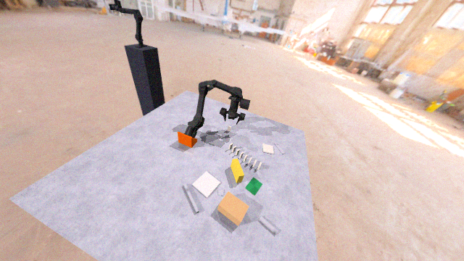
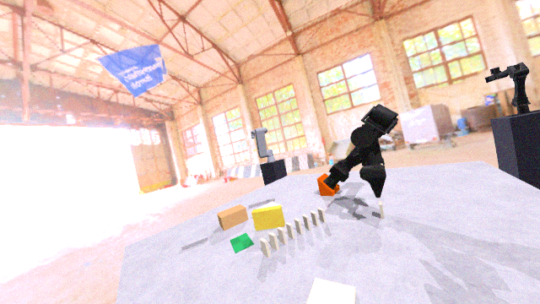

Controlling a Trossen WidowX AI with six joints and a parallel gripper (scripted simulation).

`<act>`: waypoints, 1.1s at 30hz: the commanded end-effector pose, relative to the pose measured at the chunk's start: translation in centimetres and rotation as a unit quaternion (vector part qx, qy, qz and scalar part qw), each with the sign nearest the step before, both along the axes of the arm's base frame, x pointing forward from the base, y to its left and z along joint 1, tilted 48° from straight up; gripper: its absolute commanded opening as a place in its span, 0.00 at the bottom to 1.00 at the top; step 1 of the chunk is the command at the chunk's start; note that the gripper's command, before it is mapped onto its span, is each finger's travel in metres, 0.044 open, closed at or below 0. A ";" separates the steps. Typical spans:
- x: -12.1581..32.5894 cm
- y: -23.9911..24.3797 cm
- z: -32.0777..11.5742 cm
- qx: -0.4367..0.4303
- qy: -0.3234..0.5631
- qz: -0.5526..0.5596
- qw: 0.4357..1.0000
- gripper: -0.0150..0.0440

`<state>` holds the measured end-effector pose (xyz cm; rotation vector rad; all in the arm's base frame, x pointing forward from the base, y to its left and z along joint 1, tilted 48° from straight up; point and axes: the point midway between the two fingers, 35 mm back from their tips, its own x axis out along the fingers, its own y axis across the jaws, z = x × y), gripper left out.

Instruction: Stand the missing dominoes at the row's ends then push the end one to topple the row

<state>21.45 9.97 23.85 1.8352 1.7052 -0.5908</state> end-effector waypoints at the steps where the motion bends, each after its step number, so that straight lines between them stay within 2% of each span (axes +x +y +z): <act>1: 0.1 1.8 -1.7 -0.003 0.007 0.003 1.000 1.00; 5: 0.1 3.5 -3.0 -0.002 0.006 0.004 1.000 1.00; 21: 0.2 4.7 -4.0 -0.001 0.006 0.005 1.000 1.00; 33: 0.2 4.7 -4.0 -0.001 0.006 0.005 1.000 0.47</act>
